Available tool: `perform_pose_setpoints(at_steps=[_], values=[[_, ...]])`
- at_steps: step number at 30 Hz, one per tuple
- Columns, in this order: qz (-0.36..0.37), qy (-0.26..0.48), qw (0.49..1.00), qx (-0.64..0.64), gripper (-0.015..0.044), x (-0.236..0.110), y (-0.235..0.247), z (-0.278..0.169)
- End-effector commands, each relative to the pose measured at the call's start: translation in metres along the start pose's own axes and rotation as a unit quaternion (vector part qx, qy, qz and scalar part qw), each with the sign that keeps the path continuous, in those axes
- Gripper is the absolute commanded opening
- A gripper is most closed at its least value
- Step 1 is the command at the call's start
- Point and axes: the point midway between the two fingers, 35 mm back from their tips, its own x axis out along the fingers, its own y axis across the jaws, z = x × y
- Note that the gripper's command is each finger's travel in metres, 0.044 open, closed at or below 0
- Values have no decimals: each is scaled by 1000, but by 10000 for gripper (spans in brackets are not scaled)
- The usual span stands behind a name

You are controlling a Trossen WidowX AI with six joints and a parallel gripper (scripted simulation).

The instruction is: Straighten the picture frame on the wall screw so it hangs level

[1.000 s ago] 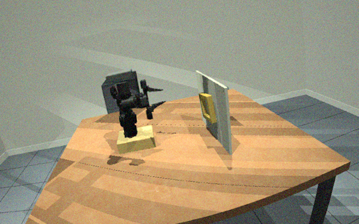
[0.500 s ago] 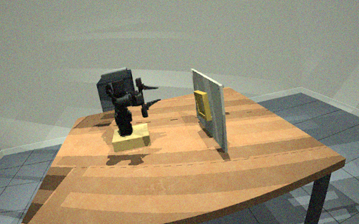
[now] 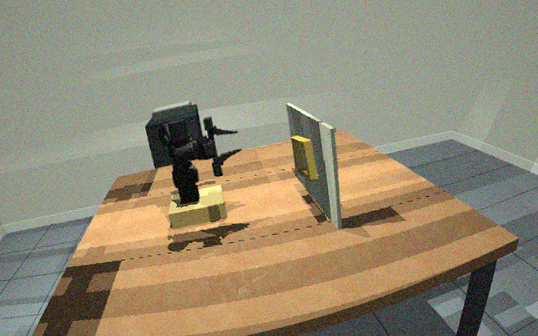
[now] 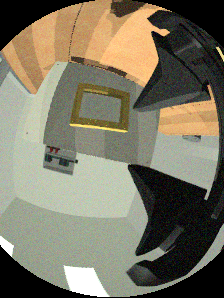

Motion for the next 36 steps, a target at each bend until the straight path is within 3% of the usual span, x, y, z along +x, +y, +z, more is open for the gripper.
perform_pose_setpoints(at_steps=[1, 21, 36], values=[[0, 3, 1000, 3, 260, 0, 0, -1], [0, 0, 1000, 0, 260, 1, 0, 1], [4, 2, 1000, 3, 260, 78, -38, -2]])
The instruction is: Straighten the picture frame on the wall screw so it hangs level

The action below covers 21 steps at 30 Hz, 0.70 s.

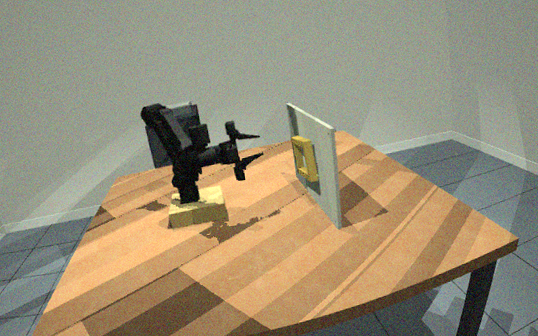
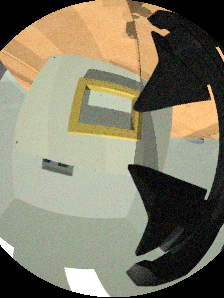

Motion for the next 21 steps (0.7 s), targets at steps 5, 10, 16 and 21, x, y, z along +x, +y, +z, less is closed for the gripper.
perform_pose_setpoints(at_steps=[5, 10, 16, 21], values=[[-4, -1, 1000, 4, 260, 15, -14, -9], [-4, -1, 1000, 3, 260, 14, -14, -9], [-4, -1, 1000, 3, 260, 18, -13, -8], [-2, -1, 1000, 3, 260, 49, -10, -4]])
